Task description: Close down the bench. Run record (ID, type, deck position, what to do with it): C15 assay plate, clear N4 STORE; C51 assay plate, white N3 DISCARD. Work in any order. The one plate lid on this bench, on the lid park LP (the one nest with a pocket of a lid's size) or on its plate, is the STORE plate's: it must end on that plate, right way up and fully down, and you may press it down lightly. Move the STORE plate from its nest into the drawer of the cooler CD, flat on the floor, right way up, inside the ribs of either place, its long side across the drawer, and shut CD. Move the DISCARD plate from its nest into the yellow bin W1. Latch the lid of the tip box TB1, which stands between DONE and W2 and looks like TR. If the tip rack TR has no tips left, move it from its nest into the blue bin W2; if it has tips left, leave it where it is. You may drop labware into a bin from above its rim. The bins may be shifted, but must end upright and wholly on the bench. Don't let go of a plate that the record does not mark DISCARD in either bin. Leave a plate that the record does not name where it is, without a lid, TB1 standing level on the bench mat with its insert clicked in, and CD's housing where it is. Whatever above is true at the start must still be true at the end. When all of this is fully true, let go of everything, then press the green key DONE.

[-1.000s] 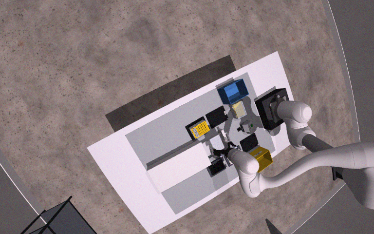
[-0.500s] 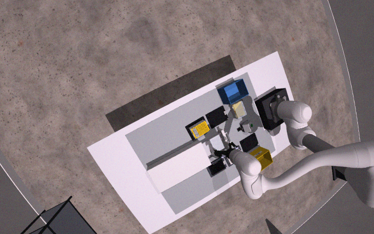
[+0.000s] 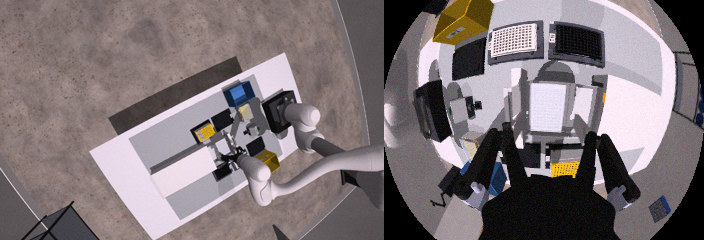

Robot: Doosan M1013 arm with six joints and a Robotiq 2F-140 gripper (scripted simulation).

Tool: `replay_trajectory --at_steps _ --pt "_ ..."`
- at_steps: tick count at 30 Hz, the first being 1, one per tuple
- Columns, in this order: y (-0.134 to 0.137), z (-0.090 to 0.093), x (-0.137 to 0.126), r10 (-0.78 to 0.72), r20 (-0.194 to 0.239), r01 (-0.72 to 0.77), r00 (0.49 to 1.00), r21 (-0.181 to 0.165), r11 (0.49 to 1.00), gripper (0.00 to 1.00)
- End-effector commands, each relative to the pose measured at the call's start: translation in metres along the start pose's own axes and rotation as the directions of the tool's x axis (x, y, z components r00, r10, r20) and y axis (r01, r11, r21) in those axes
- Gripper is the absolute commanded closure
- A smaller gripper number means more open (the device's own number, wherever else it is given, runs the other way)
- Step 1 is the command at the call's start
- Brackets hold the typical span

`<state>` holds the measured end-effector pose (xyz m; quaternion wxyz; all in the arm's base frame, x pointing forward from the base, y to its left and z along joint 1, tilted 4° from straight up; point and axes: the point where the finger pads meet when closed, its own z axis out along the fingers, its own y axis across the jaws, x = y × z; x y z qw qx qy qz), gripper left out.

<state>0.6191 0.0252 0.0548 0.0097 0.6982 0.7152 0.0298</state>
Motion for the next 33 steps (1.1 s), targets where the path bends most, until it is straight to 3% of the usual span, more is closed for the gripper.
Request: replay_trajectory --at_steps 1,33 --pt "0.0 -0.005 0.0 0.0 0.0 0.0 1.0 0.0 1.0 0.34" --pt "0.0 -0.042 0.0 0.0 0.0 0.0 1.0 0.0 1.0 0.34"
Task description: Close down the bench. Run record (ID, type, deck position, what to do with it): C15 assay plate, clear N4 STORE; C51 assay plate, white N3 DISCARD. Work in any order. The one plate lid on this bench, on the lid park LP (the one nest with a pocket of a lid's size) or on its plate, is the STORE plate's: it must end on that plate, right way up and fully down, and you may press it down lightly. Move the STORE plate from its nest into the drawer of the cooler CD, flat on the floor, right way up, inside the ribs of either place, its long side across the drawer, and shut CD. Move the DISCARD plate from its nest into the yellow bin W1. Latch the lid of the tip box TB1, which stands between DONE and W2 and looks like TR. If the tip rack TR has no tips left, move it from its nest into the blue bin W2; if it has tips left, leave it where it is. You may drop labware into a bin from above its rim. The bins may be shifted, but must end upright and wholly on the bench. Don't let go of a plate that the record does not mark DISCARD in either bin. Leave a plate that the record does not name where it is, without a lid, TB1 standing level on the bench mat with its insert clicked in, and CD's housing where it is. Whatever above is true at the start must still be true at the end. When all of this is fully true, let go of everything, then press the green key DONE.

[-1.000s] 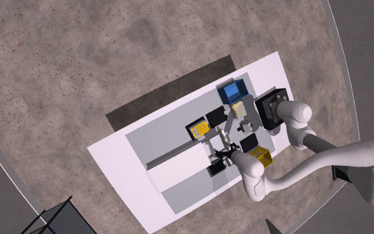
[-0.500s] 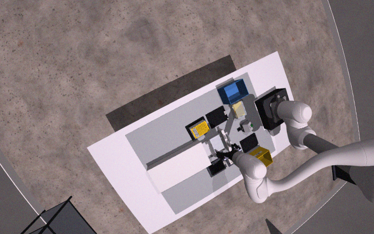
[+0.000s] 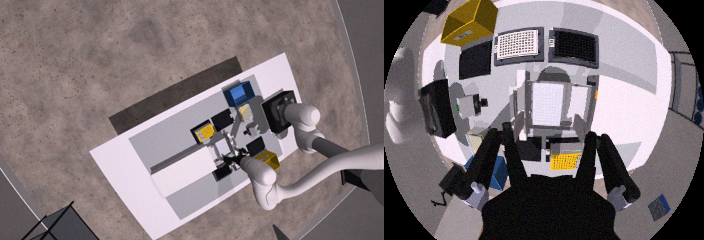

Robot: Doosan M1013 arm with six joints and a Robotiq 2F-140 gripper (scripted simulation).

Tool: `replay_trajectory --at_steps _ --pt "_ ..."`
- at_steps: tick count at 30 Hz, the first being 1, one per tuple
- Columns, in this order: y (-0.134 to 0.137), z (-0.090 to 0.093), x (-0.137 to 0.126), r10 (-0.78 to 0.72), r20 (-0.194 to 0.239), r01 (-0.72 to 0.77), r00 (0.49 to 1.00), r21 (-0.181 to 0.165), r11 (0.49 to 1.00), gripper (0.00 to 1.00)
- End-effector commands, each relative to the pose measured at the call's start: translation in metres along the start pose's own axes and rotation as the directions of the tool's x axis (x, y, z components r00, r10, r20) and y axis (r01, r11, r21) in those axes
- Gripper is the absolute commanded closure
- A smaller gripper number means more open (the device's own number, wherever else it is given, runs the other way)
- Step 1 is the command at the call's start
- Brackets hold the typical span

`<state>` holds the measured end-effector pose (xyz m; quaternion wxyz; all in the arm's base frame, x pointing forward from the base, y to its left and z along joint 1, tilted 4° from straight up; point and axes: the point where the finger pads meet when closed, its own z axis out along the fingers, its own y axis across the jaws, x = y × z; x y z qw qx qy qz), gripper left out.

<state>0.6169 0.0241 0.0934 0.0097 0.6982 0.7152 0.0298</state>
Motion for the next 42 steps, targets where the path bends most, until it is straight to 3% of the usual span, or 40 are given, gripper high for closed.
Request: replay_trajectory --at_steps 1,6,42 --pt "0.0 -0.0051 0.0 0.0 0.0 0.0 1.0 0.0 1.0 0.34" --pt "0.0 -0.0117 0.0 0.0 0.0 0.0 1.0 0.0 1.0 0.34" --pt "0.0 -0.0117 0.0 0.0 0.0 0.0 1.0 0.0 1.0 0.34"
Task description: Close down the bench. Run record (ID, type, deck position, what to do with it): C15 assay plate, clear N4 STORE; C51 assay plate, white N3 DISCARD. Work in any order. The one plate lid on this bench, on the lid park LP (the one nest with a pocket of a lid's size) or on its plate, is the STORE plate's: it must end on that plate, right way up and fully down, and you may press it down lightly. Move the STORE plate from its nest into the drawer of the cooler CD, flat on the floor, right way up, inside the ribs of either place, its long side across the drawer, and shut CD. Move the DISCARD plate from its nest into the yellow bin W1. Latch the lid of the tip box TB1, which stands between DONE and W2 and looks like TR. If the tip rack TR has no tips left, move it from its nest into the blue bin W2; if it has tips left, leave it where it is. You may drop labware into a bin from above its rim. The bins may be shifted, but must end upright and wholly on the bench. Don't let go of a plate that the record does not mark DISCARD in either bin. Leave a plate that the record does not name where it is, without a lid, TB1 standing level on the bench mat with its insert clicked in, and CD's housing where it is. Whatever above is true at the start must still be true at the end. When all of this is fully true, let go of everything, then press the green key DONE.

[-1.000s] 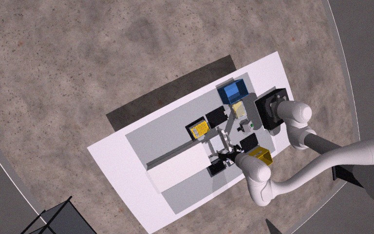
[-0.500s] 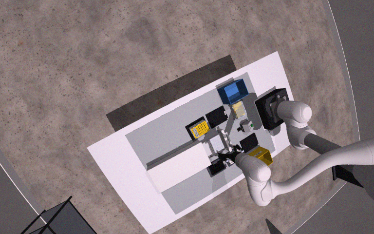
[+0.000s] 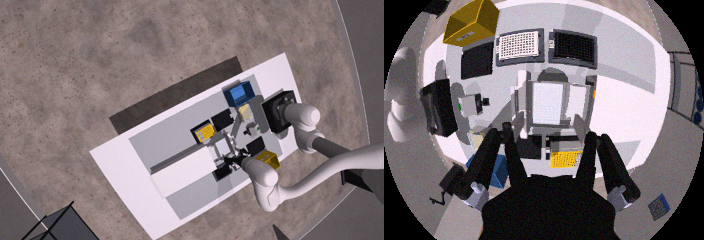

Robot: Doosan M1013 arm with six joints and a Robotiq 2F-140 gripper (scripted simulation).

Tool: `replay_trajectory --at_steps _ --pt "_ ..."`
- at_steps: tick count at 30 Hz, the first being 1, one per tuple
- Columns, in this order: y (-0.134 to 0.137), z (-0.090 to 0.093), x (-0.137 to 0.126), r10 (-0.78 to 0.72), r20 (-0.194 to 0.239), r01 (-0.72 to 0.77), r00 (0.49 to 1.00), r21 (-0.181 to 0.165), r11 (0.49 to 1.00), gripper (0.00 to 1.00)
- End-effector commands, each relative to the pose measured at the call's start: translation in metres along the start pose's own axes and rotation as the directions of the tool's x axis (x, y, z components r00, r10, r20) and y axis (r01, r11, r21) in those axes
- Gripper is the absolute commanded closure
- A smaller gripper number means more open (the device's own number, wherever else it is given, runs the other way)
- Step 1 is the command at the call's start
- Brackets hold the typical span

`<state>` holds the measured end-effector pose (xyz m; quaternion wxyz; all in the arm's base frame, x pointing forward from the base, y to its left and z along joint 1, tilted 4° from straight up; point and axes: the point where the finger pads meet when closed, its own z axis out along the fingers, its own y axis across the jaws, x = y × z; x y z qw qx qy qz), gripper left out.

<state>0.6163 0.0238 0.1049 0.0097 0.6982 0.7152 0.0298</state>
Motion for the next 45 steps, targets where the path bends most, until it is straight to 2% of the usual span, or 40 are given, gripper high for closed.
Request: replay_trajectory --at_steps 1,5,31,32,34,45 --pt "0.0 0.0 0.0 0.0 0.0 0.0 1.0 0.0 1.0 0.34" --pt "0.0 0.0 0.0 0.0 0.0 0.0 1.0 0.0 1.0 0.34" --pt "-0.093 0.022 0.0 0.0 0.0 0.0 1.0 0.0 1.0 0.45" --pt "-0.097 0.023 0.0 0.0 0.0 0.0 1.0 0.0 1.0 1.0" --pt "-0.097 0.023 0.0 0.0 0.0 0.0 1.0 0.0 1.0 1.0" --pt "-0.14 0.033 0.0 0.0 0.0 0.0 1.0 0.0 1.0 1.0"
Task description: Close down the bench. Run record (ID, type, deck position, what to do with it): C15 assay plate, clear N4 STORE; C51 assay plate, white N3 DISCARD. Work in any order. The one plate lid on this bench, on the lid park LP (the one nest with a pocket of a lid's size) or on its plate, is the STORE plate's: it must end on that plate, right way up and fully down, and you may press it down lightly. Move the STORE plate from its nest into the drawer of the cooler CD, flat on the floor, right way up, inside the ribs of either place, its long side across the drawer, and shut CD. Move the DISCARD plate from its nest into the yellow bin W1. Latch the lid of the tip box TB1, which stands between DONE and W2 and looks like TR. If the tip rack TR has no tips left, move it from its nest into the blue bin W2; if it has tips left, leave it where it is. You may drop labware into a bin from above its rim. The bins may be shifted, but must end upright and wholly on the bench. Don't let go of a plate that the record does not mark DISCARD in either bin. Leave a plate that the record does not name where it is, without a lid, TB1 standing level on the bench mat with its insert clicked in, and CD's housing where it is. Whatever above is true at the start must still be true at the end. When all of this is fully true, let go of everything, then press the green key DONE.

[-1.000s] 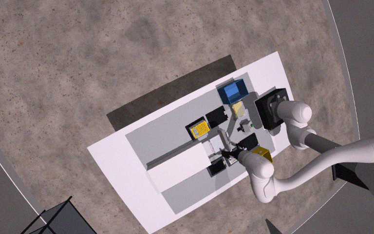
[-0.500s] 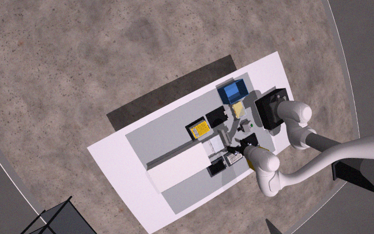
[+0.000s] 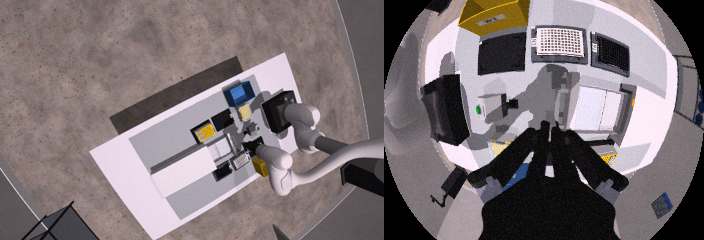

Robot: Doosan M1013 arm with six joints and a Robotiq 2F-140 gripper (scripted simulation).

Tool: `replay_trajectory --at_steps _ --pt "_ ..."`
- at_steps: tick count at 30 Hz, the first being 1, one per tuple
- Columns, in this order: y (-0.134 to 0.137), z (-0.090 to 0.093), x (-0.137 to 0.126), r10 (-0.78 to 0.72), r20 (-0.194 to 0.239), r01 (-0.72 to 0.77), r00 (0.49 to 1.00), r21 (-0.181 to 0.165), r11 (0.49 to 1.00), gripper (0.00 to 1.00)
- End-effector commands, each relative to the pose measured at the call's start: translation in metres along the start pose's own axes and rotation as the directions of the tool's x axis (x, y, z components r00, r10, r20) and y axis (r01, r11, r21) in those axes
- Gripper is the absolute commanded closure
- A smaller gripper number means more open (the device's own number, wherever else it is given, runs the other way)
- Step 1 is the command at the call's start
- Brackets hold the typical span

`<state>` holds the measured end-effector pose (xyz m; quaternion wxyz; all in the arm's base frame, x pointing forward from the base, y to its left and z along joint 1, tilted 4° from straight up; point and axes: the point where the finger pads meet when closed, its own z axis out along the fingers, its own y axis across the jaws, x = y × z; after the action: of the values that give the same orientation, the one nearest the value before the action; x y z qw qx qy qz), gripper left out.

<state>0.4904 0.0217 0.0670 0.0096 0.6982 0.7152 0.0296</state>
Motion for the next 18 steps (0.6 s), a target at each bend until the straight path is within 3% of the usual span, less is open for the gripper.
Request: replay_trajectory --at_steps 1,18 --pt "-0.0156 0.0035 0.0 0.0 0.0 0.0 1.0 0.0 1.0 1.0" --pt "-0.0246 0.0056 0.0 0.0 0.0 0.0 1.0 0.0 1.0 1.0"
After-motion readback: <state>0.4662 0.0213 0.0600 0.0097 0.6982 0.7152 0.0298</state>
